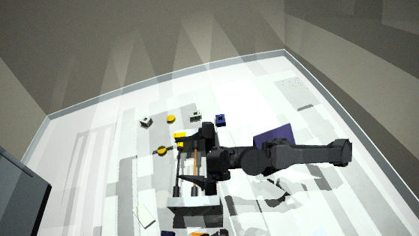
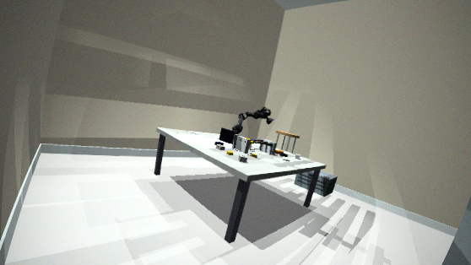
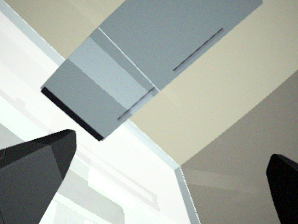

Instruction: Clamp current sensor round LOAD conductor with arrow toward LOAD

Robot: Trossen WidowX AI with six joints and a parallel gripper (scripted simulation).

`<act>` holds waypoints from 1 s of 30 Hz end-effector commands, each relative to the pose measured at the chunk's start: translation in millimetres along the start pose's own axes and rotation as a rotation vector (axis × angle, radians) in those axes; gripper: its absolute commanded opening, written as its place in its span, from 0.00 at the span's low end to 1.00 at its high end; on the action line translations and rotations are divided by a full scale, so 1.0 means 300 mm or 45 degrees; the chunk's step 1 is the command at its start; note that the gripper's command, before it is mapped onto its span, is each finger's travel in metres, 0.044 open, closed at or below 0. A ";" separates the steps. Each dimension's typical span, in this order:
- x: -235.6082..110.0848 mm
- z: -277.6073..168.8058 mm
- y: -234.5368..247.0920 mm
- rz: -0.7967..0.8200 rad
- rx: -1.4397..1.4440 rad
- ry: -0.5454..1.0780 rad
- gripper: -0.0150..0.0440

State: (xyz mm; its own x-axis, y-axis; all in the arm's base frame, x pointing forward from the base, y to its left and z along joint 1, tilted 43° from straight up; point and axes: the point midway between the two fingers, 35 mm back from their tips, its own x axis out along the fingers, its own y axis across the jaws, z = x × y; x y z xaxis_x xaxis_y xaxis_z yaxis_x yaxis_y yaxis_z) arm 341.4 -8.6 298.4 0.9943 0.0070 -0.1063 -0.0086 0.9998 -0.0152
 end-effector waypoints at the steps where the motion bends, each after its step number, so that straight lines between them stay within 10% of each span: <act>1: 0.121 -0.125 -0.053 0.022 0.006 0.283 1.00; 19: 0.294 -0.820 -0.348 0.246 0.602 1.399 1.00; 30: 0.251 -1.012 -0.413 0.334 0.949 1.619 1.00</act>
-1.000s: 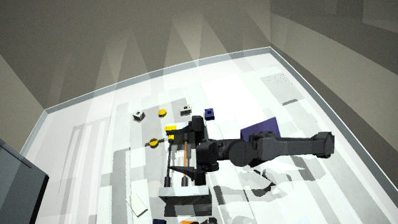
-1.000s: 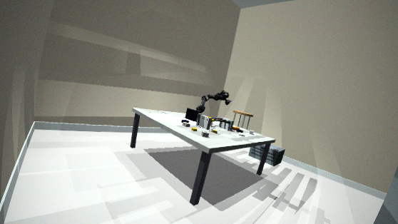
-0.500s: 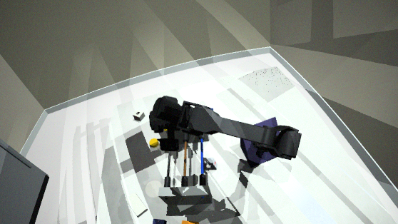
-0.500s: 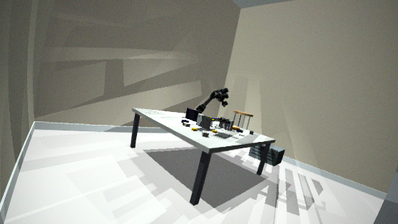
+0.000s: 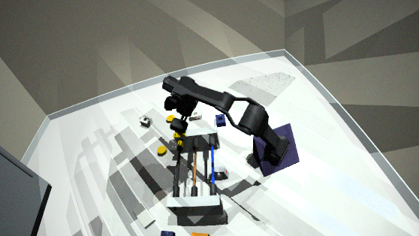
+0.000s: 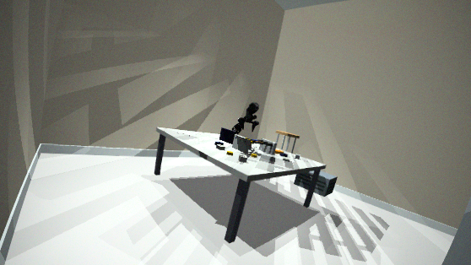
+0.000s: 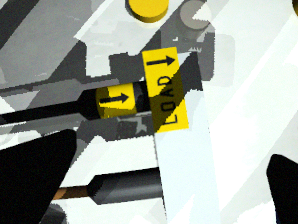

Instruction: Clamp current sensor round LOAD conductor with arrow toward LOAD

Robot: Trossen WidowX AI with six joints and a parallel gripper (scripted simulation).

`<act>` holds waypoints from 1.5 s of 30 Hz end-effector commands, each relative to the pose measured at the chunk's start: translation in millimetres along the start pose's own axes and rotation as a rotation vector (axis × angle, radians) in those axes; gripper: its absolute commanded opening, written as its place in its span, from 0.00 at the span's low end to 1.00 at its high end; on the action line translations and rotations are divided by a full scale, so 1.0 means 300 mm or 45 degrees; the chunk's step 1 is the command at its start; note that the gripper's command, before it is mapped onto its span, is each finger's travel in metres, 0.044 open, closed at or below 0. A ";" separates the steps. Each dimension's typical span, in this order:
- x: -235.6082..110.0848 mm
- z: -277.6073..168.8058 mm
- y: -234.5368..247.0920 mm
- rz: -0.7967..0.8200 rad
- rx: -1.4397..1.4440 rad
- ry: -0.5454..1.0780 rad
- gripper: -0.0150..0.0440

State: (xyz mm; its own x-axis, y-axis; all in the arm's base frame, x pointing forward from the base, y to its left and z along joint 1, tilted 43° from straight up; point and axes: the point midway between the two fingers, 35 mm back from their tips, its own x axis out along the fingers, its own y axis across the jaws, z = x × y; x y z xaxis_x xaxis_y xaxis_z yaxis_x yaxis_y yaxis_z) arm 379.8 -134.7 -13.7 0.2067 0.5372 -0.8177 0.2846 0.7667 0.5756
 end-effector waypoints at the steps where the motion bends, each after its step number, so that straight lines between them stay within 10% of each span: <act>1: -0.011 0.018 0.007 0.033 -0.003 -0.002 1.00; 21: -0.014 -0.001 0.029 0.035 -0.007 0.005 0.91; 25: -0.027 -0.127 0.149 0.048 -0.034 0.046 0.73; 37: -0.009 -0.617 0.372 0.082 -0.114 0.178 0.73; 45: -0.002 -0.646 0.377 0.083 -0.118 0.185 0.73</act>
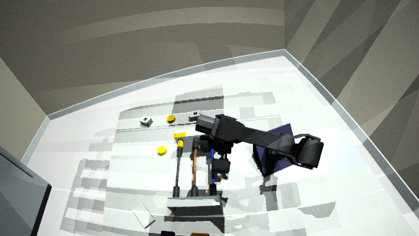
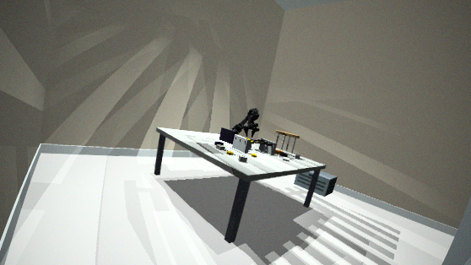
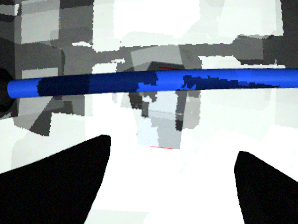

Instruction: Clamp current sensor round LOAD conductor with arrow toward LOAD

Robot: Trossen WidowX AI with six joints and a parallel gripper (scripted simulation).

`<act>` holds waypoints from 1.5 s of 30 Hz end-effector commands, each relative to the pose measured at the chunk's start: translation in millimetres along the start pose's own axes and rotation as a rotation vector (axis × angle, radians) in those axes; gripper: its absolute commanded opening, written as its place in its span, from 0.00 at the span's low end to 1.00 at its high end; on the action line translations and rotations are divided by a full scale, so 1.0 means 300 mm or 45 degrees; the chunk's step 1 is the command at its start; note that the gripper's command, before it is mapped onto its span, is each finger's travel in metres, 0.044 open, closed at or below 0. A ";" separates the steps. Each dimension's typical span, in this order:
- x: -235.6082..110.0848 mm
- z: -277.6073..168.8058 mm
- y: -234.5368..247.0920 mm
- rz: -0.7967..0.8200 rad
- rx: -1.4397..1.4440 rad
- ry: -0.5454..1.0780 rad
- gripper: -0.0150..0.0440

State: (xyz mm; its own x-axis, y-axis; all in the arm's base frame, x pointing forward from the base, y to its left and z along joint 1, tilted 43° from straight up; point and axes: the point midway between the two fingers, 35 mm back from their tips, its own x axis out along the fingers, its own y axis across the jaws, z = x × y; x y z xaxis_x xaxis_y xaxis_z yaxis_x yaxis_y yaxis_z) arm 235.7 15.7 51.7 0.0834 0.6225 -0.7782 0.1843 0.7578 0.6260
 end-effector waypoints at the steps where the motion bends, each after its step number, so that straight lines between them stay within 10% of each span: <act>1: 0.012 -0.019 0.006 0.007 0.003 0.003 0.73; 40: 0.207 -0.021 0.009 0.010 0.002 0.002 0.73; 45: 0.194 -0.012 0.010 0.004 -0.009 -0.003 0.54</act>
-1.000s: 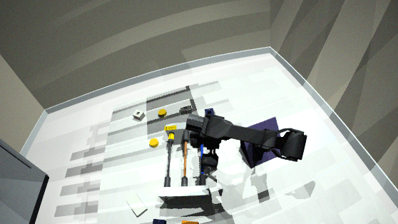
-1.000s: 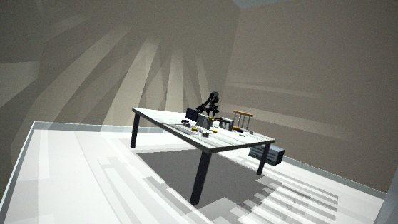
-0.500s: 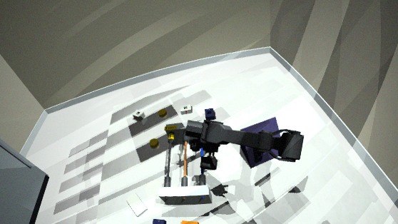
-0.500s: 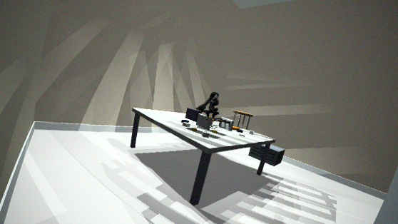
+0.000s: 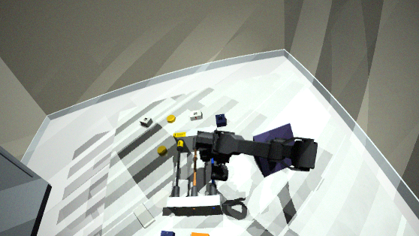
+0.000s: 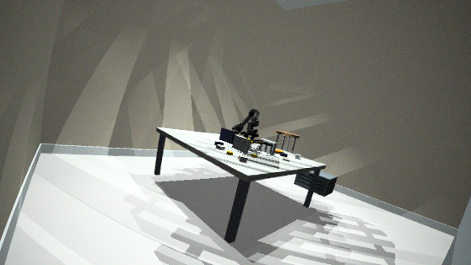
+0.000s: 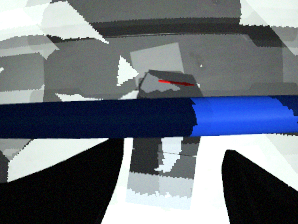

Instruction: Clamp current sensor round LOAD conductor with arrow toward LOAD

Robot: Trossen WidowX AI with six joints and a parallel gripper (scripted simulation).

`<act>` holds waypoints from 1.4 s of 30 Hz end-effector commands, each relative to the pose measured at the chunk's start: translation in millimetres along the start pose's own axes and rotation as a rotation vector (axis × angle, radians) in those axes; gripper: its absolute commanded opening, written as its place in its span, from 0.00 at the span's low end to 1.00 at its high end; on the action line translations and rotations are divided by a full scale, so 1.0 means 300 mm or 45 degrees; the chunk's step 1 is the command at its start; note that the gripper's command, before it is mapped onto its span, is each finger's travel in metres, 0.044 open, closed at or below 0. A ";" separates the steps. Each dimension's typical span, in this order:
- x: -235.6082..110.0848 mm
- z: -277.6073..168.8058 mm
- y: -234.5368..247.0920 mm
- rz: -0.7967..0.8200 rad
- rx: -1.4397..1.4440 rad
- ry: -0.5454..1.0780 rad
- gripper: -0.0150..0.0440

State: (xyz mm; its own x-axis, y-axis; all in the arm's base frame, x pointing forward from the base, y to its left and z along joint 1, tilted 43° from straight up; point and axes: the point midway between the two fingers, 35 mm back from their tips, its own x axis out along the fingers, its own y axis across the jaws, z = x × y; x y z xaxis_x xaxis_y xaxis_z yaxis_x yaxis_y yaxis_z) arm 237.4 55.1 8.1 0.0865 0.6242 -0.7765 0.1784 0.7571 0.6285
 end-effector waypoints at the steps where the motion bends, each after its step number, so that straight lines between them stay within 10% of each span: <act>1: -0.001 0.001 0.001 0.000 -0.002 0.000 0.53; 16: -0.008 -0.003 0.000 0.006 0.009 0.005 0.26; 42: -0.057 -0.200 -0.032 0.005 0.013 0.009 0.25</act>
State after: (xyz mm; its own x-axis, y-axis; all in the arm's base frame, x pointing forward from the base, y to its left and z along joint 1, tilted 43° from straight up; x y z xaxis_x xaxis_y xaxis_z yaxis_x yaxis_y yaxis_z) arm 178.6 48.5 19.6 0.0829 0.6308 -0.7715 0.1885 0.7503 0.6336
